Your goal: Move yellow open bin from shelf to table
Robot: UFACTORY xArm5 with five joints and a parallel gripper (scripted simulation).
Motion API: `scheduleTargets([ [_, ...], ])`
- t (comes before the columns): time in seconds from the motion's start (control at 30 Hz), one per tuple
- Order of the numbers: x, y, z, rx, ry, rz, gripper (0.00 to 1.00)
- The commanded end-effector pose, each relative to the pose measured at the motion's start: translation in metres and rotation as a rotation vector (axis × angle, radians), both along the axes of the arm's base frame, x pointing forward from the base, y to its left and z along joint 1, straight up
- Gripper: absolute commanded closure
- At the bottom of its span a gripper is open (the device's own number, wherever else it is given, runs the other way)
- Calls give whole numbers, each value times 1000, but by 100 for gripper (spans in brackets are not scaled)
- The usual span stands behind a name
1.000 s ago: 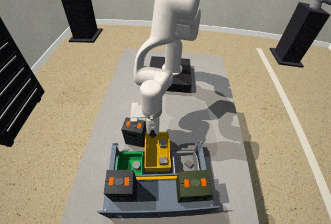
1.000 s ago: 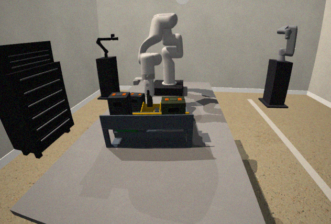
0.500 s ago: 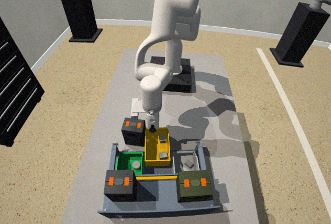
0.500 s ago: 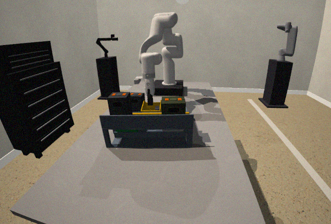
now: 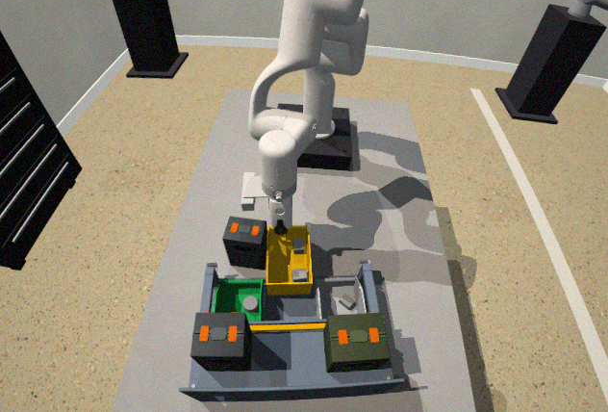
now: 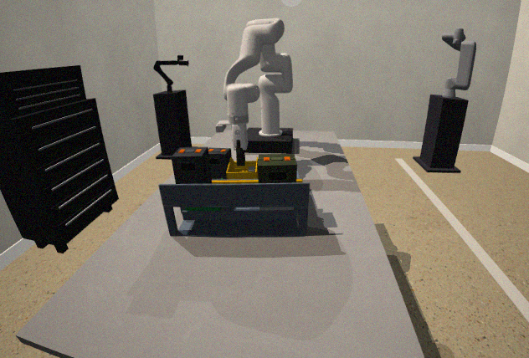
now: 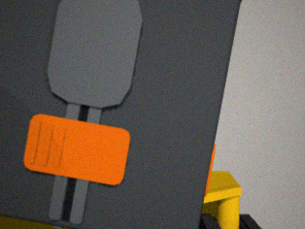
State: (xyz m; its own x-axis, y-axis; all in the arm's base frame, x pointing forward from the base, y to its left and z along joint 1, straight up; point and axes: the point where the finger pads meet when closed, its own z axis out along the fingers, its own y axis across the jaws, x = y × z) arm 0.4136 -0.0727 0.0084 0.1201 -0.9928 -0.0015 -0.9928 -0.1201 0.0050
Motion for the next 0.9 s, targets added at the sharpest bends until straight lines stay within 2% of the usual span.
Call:
scheduleTargets([
  [0.0,-2,-1,1,-6,-3,0,100],
  [0.87,-15,-2,1,-6,-3,0,100],
])
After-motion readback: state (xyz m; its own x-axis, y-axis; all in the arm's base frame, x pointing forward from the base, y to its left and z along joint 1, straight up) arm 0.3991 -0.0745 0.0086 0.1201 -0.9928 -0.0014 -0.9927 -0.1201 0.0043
